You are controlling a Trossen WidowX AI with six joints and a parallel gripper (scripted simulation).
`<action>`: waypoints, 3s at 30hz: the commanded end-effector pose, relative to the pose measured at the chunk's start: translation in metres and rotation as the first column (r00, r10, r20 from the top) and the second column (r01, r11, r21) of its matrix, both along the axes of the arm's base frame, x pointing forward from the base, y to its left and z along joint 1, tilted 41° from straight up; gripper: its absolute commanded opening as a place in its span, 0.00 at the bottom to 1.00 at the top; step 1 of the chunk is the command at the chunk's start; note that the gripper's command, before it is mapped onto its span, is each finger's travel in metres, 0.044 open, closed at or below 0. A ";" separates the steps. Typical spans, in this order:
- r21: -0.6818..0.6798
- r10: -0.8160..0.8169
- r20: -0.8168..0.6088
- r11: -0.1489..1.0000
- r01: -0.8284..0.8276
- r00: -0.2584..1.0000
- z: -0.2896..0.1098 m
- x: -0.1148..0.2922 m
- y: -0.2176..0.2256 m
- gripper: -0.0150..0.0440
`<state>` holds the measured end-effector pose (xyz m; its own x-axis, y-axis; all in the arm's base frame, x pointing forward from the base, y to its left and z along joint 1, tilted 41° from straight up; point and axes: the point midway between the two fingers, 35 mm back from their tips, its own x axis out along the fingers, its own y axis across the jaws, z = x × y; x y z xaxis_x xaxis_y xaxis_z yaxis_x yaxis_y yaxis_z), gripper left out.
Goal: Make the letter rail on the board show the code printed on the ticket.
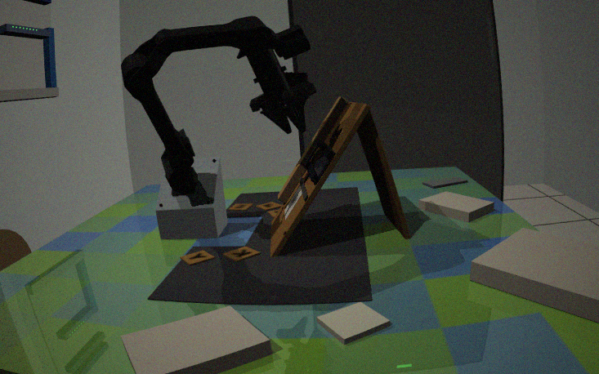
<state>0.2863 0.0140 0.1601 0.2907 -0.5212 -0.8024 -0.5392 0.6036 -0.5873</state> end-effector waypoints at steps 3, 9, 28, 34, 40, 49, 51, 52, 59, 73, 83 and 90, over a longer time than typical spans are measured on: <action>-0.010 0.658 -0.218 0.737 -0.676 0.721 0.065 -0.037 0.019 0.97; -0.015 0.834 -0.312 0.474 -0.880 0.455 0.087 -0.057 0.024 1.00; -0.017 0.888 -0.368 0.291 -0.957 0.276 0.098 -0.069 0.027 1.00; -0.017 0.888 -0.368 0.291 -0.957 0.276 0.098 -0.069 0.027 1.00; -0.019 0.875 -0.340 0.359 -0.933 0.344 0.095 -0.067 0.023 0.91; 0.068 0.262 0.023 0.962 -0.263 0.965 0.056 -0.055 -0.031 0.83; 0.088 0.165 0.056 0.982 -0.169 0.985 0.051 -0.056 -0.037 0.83; 0.108 0.084 0.086 0.990 -0.093 0.993 0.048 -0.055 -0.042 0.83; 0.353 -0.616 0.294 0.781 0.515 0.731 0.015 -0.061 -0.083 0.83; 0.701 -0.943 0.310 0.141 0.699 -0.121 -0.026 -0.082 -0.129 0.83; 0.880 -0.725 0.154 -0.209 0.428 -0.671 -0.051 -0.104 -0.155 0.83; 0.944 -0.415 -0.023 -0.308 0.117 -0.909 -0.067 -0.123 -0.171 0.83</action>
<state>0.2055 -0.1200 0.1352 0.1682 -0.5863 -0.7925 0.9543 0.2984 -0.0182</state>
